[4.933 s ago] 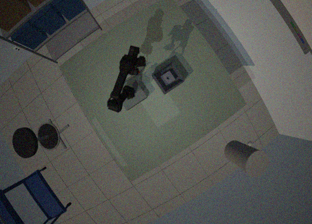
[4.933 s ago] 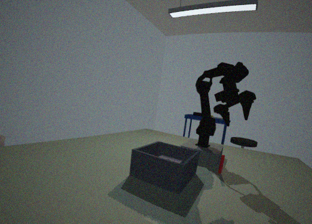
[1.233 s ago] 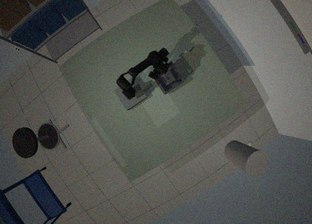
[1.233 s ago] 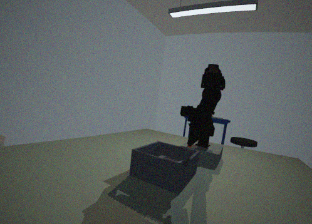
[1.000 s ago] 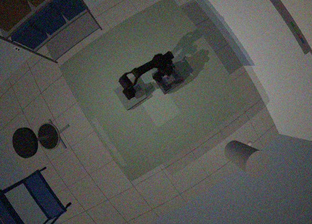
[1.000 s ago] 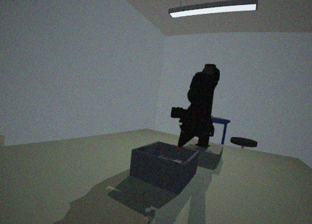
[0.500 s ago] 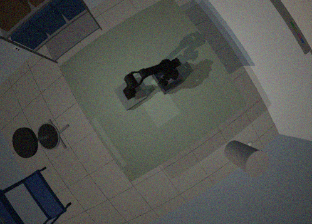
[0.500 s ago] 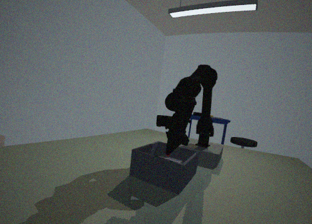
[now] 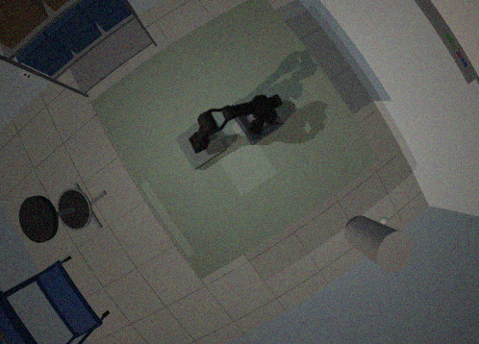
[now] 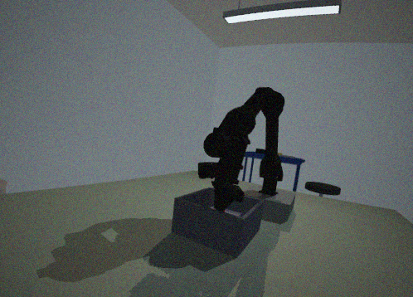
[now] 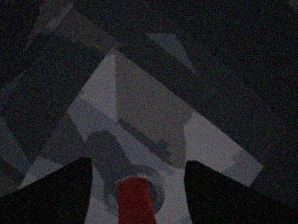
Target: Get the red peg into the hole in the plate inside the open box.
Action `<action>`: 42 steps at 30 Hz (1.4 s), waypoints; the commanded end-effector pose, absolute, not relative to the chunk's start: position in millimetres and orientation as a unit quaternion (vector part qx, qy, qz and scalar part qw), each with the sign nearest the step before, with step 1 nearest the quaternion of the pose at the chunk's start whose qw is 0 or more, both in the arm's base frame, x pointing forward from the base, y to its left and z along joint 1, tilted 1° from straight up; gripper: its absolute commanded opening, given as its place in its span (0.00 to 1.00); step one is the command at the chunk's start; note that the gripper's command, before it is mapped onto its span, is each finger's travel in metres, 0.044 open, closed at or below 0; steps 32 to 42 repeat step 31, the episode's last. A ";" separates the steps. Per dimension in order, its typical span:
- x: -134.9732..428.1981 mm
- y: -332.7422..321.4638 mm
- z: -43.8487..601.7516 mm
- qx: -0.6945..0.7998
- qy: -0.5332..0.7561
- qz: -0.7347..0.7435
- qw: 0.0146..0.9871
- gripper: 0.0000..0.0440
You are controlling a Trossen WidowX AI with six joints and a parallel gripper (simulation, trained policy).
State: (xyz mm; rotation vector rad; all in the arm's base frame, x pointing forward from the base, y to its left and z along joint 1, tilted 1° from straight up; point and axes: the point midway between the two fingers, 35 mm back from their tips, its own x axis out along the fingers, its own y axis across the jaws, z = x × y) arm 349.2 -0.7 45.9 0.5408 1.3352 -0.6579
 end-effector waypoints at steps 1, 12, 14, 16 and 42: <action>359.7 -1.4 50.8 0.250 0.604 -0.287 0.700 0.59; 399.2 4.0 73.6 0.284 0.608 -0.255 0.696 1.00; 406.5 6.8 77.8 0.289 0.606 -0.246 0.699 1.00; 413.8 9.9 81.8 0.294 0.603 -0.237 0.703 1.00; 436.5 21.0 94.2 0.307 0.591 -0.206 0.717 1.00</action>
